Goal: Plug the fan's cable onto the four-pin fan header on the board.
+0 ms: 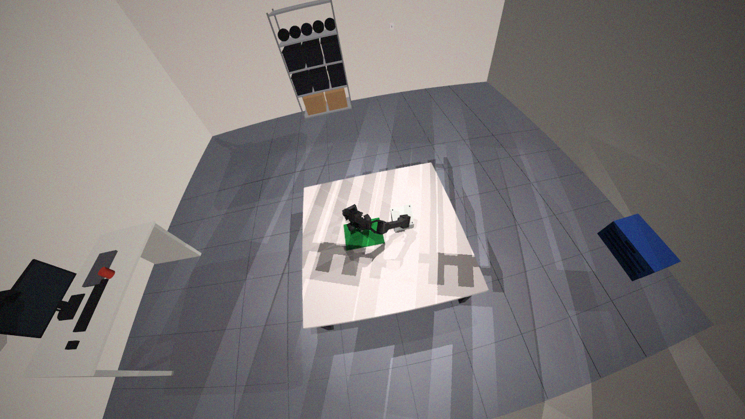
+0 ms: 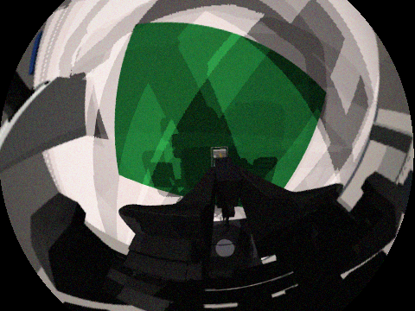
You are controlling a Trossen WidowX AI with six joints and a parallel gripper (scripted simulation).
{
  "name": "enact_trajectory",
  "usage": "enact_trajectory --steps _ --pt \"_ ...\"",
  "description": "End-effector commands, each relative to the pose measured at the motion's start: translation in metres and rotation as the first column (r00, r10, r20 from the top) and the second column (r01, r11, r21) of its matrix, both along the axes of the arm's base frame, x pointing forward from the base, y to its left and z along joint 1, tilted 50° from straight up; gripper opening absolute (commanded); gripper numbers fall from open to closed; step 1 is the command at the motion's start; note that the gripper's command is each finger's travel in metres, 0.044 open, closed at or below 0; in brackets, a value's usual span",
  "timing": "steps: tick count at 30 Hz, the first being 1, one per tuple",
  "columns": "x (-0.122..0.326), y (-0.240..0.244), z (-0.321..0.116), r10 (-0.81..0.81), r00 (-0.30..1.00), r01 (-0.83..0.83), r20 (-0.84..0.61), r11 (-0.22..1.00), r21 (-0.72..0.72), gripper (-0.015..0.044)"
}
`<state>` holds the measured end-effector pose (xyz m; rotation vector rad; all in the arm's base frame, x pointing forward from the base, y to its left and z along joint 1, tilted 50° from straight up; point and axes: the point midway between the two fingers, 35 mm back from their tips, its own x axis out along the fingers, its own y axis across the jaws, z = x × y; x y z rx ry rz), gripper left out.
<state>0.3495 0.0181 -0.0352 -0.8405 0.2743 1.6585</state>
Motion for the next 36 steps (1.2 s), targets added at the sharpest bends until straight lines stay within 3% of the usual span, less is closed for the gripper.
enact_trajectory --steps 1,36 --pt "0.0001 0.0012 -0.0005 -0.006 1.0 0.006 -0.003 1.0 0.004 0.0" --pt "-0.0006 0.0101 -0.008 -0.006 1.0 0.006 -0.003 1.0 0.005 0.0"
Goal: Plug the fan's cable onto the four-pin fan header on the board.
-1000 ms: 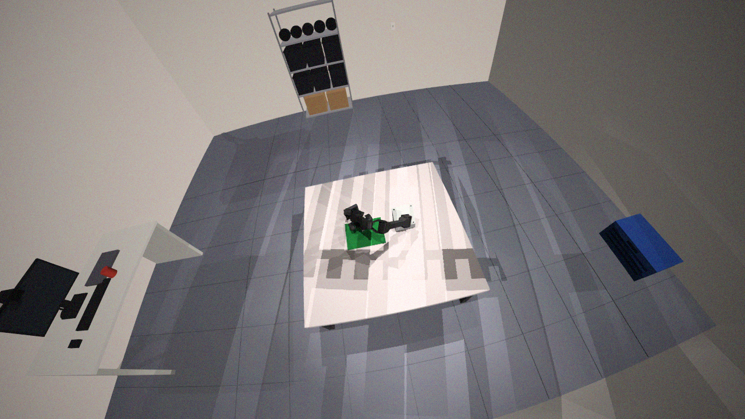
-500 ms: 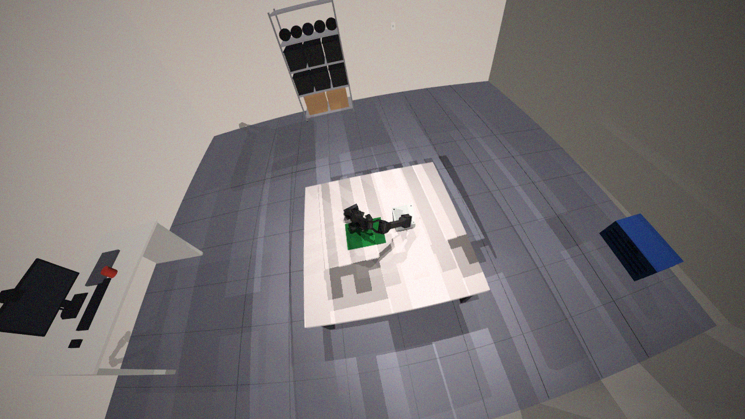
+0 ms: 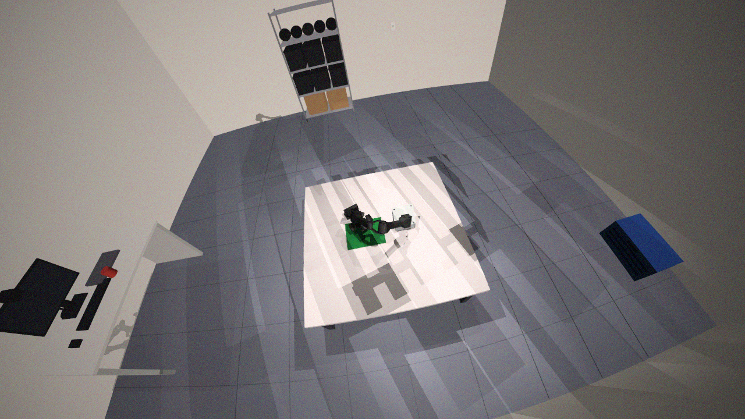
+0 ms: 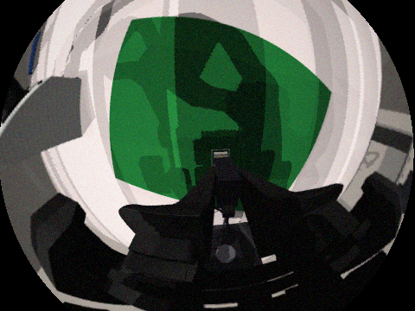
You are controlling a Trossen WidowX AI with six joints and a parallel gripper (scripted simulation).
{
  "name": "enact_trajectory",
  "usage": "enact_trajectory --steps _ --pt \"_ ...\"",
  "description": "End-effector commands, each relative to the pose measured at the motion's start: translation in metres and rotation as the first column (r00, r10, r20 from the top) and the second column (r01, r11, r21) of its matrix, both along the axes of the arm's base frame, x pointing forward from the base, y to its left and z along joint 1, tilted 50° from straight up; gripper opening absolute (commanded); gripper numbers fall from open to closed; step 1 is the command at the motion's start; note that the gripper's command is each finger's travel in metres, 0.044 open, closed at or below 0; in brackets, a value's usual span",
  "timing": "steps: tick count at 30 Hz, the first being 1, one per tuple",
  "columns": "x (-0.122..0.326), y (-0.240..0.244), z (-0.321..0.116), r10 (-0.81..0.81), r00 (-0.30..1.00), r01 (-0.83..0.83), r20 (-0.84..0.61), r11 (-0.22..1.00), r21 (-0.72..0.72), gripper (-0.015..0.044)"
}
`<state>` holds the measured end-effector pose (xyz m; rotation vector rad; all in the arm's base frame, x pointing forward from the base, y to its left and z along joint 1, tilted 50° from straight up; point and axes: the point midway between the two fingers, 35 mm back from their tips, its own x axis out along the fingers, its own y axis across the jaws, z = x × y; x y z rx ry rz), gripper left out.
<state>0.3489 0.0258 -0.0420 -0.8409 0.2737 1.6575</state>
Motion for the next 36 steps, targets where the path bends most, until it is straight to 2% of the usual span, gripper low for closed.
enact_trajectory --steps 1,20,30,33,36 --pt "0.0 0.003 -0.002 -0.005 1.0 0.005 -0.004 1.0 0.005 0.0" --pt "-0.001 0.011 -0.008 -0.005 1.0 0.005 -0.004 1.0 0.005 0.0" --pt "-0.001 0.007 -0.007 -0.007 1.0 0.007 0.0 1.0 0.004 0.026" --pt "0.0 0.004 -0.005 -0.007 1.0 0.007 -0.001 1.0 0.003 0.026" --pt "0.002 -0.026 0.02 -0.006 1.0 0.006 -0.003 1.0 0.001 0.026"
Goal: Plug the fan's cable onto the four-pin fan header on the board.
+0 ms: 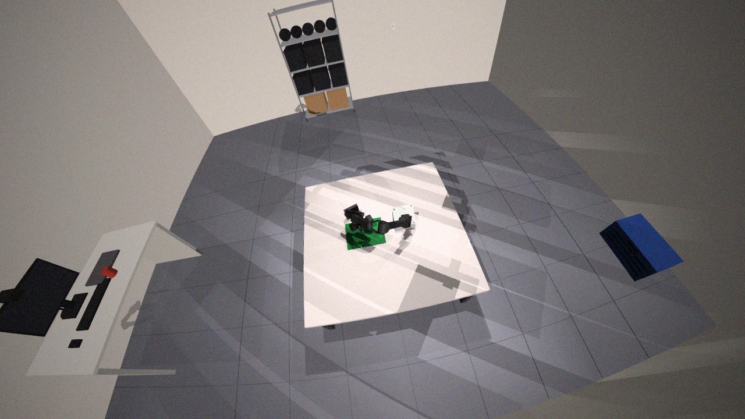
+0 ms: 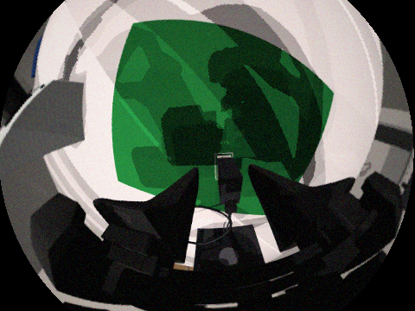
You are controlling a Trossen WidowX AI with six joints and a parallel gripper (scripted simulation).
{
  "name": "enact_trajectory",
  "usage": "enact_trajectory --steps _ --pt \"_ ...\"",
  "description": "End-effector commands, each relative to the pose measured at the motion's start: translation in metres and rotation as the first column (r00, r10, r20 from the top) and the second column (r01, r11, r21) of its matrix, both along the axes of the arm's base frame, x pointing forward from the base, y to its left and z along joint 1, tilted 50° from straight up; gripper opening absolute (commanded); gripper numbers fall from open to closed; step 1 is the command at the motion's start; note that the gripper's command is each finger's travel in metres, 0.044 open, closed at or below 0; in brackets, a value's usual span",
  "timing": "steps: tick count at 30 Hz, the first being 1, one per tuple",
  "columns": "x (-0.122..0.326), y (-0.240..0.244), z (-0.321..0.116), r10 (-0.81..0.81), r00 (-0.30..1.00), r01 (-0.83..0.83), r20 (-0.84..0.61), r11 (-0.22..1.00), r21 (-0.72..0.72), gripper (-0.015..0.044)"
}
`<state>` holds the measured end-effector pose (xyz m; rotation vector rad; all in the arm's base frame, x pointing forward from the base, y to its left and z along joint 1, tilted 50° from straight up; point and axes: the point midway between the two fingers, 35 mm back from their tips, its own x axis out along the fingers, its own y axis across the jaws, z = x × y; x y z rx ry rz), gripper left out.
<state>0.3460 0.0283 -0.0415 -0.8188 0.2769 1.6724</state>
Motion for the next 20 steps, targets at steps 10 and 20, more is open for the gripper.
enact_trajectory --steps 10,20 --pt "-0.005 -0.018 0.054 -0.012 1.0 0.012 0.015 1.0 -0.009 0.026" --pt "-0.047 0.032 0.111 -0.011 1.0 0.011 0.011 1.0 -0.003 0.026"
